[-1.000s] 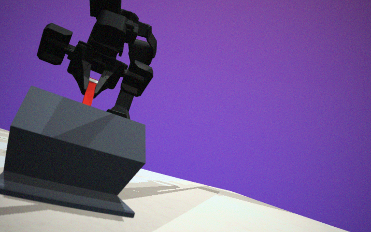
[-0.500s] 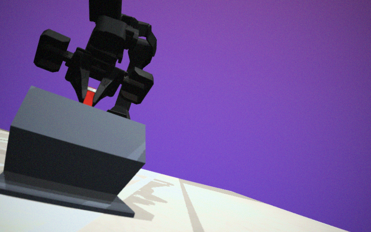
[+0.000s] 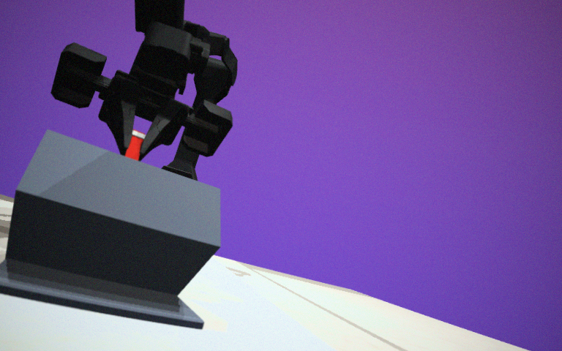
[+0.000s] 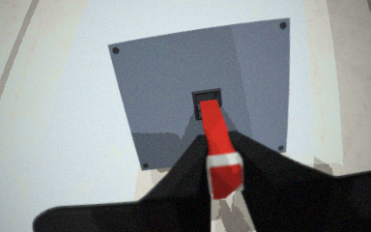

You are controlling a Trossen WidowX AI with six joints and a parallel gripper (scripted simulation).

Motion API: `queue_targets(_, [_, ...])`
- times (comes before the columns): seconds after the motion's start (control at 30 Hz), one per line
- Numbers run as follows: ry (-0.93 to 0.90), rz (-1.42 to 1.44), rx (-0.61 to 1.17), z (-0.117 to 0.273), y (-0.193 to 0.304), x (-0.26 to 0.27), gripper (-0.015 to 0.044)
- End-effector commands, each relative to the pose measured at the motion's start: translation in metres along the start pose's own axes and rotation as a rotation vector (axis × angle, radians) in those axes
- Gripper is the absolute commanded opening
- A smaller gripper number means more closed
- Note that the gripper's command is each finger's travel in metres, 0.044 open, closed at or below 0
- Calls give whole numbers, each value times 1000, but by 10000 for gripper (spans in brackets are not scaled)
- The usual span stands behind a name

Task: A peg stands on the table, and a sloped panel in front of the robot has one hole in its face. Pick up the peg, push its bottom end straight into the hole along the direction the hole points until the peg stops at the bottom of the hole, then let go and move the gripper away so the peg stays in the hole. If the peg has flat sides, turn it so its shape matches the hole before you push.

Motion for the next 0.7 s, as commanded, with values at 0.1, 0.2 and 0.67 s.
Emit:
queue_targets(0.1, [-1,1,0,-2,0,0,0])
queue_targets(0.2, [-1,1,0,-4,0,0,0])
queue_targets(0.67, [-1,1,-1,-13,0,-1,0])
Point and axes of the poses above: the point midway between the two fingers, 35 mm back from their tips, its own z axis back along the fingers, its own x axis across the jaws, y = z × x, the point moved 9 cm from there along z, back along the fingers, and after that the axes turned 10 degrees about -z, right-handed, at the moved point
